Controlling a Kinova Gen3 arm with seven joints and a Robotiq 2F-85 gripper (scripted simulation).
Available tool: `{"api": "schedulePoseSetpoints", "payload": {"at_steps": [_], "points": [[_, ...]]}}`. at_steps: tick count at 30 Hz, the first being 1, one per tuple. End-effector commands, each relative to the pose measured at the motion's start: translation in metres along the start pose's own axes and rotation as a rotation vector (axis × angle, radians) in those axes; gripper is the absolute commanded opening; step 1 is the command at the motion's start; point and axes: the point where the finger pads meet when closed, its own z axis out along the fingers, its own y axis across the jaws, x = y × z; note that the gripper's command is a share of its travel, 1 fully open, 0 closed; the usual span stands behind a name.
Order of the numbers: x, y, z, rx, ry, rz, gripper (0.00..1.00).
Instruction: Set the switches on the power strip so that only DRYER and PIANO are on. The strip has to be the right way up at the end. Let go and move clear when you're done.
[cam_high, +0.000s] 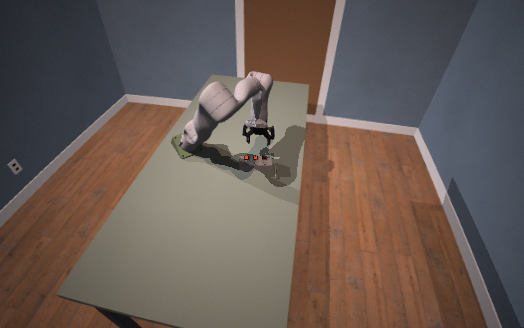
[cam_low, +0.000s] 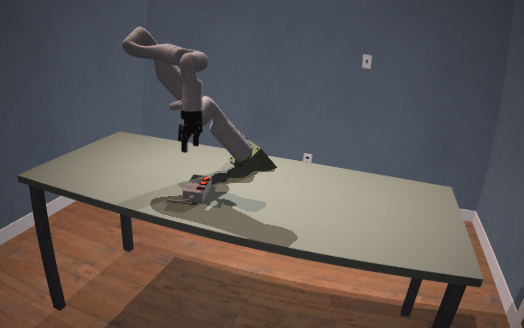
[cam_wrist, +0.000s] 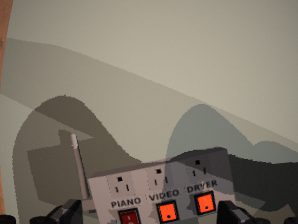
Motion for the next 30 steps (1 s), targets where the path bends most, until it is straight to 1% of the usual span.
{"api": "schedulePoseSetpoints", "payload": {"at_steps": [1, 9, 14, 19, 21, 30], "points": [[0.0, 0.0, 0.0, 0.001, -0.001, 0.005, 1.0], [-0.002, -0.001, 0.002, 0.001, 0.0, 0.05, 1.0], [-0.005, -0.003, 0.005, 0.001, 0.0, 0.123, 1.0], [-0.009, -0.006, 0.01, 0.002, 0.0, 0.231, 1.0], [-0.009, -0.006, 0.01, 0.002, 0.0, 0.231, 1.0], [-0.019, -0.012, 0.022, 0.003, 0.0, 0.493, 1.0]]}}
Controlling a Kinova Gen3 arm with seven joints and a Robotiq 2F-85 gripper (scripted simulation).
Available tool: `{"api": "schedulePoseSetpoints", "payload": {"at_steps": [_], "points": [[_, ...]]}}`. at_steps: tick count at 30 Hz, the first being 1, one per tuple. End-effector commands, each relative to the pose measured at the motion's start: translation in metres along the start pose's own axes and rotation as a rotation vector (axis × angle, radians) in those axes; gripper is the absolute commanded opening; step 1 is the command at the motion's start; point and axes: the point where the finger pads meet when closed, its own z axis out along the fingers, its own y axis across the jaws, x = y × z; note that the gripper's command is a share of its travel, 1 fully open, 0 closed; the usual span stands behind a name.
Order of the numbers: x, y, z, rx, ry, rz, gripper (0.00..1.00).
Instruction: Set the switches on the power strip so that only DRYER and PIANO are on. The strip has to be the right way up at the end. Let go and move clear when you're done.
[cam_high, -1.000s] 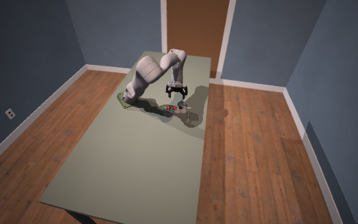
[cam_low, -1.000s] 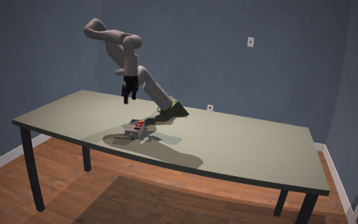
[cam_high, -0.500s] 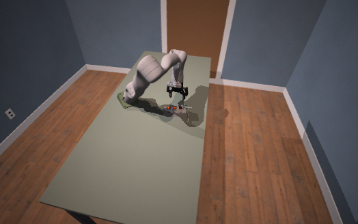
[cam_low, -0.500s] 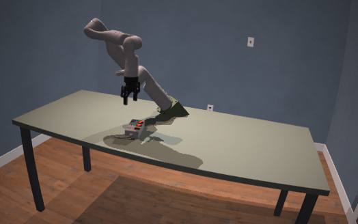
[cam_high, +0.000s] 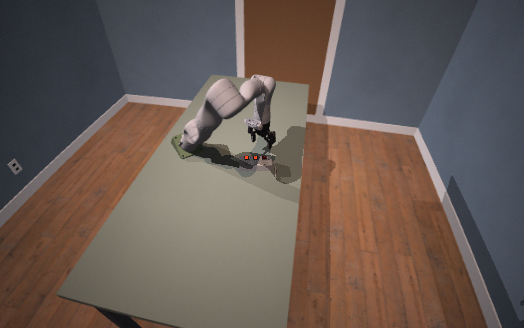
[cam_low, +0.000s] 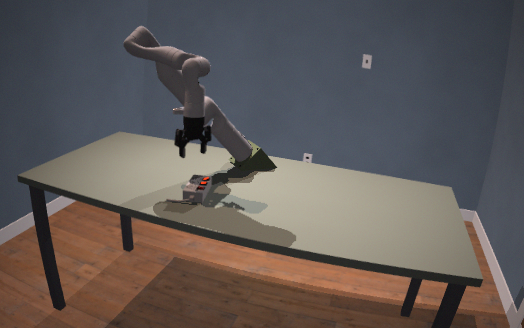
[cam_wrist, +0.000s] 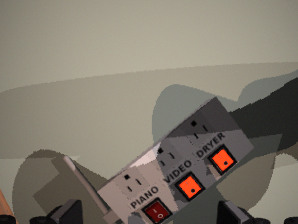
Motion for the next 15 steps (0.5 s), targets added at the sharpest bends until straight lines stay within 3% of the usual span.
{"api": "schedulePoseSetpoints", "payload": {"at_steps": [1, 15], "points": [[-0.003, 0.001, 0.005, 0.0, 0.009, 0.058, 1.0], [-0.019, 0.002, 0.025, 0.002, 0.009, 0.455, 1.0]]}}
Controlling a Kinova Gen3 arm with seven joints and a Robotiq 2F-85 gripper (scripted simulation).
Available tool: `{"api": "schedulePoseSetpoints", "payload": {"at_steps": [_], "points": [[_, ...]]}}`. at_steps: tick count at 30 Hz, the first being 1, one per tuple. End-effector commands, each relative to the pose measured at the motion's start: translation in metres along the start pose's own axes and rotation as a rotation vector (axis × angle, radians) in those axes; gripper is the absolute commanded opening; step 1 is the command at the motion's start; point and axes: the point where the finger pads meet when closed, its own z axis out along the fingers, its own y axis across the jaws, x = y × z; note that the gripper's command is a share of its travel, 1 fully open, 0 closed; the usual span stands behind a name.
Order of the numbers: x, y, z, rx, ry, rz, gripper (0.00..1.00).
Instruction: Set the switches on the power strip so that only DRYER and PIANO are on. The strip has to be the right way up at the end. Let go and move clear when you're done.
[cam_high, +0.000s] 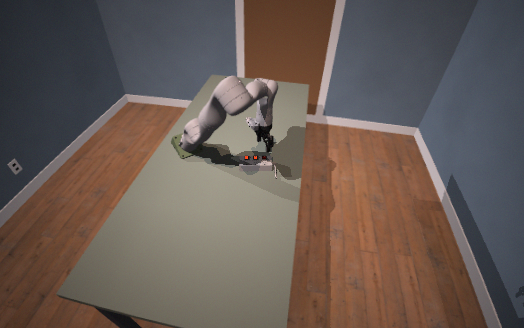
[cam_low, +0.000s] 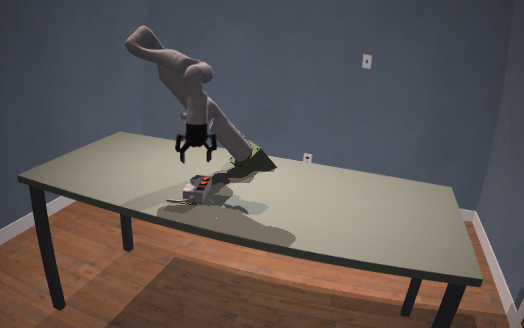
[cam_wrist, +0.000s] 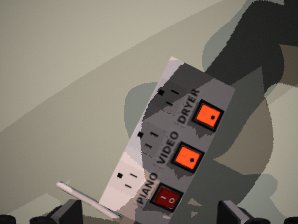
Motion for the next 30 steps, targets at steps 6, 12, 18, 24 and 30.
{"api": "schedulePoseSetpoints", "payload": {"at_steps": [6, 12, 18, 24, 30], "points": [[-0.007, 0.006, 0.013, 0.004, 0.008, 0.195, 1.0], [-0.01, 0.007, 0.017, 0.004, 0.008, 0.287, 1.0], [-0.013, 0.009, 0.023, 0.003, 0.008, 0.386, 1.0], [-0.014, 0.01, 0.025, 0.003, 0.009, 0.437, 1.0], [-0.014, 0.011, 0.026, 0.003, 0.009, 0.449, 1.0]]}}
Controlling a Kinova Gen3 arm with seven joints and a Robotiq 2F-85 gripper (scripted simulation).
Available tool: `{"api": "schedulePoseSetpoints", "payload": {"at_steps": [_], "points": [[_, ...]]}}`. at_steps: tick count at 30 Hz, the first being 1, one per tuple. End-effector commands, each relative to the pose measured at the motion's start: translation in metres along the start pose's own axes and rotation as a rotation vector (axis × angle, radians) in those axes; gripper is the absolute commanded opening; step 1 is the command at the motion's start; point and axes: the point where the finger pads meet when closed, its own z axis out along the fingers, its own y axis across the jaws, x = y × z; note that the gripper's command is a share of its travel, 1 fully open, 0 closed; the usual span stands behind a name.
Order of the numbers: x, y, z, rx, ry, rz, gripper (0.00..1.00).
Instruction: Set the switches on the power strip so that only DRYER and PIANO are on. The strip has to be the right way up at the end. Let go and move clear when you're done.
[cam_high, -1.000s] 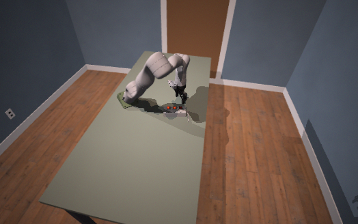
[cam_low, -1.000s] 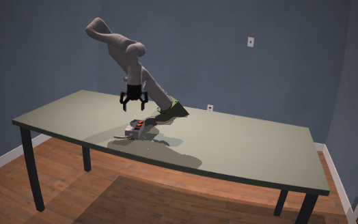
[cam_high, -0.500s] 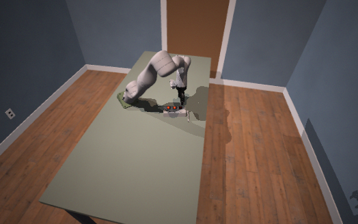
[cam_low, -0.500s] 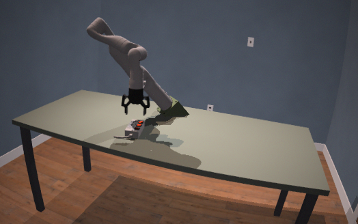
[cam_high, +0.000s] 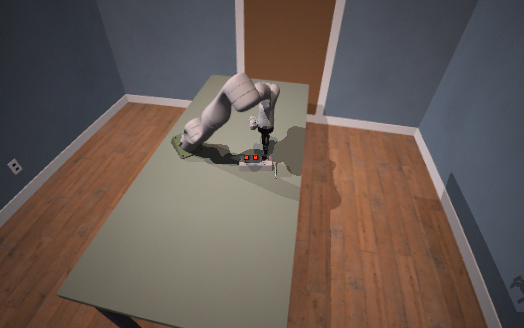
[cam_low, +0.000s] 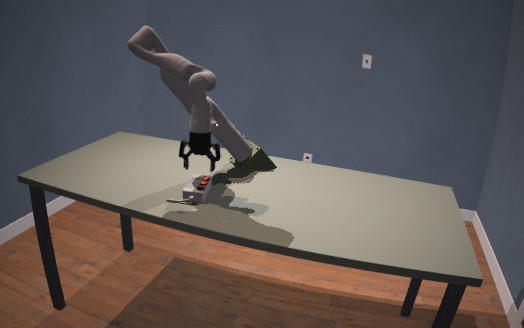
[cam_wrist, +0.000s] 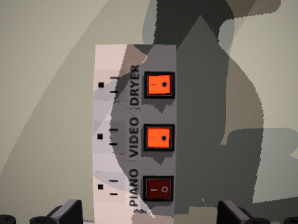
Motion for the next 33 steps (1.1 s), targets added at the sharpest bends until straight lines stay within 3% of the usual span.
{"api": "schedulePoseSetpoints", "payload": {"at_steps": [1, 4, 5, 33], "points": [[-0.0001, 0.0005, 0.0001, 0.0, 0.0, 0.002, 1.0], [-0.0002, 0.0005, 0.0001, 0.0, 0.0, 0.003, 1.0], [-0.0002, 0.0005, 0.0001, 0.0, 0.0, 0.003, 0.0], [-0.0002, 0.0005, 0.0001, 0.0, 0.0, 0.003, 0.0]]}}
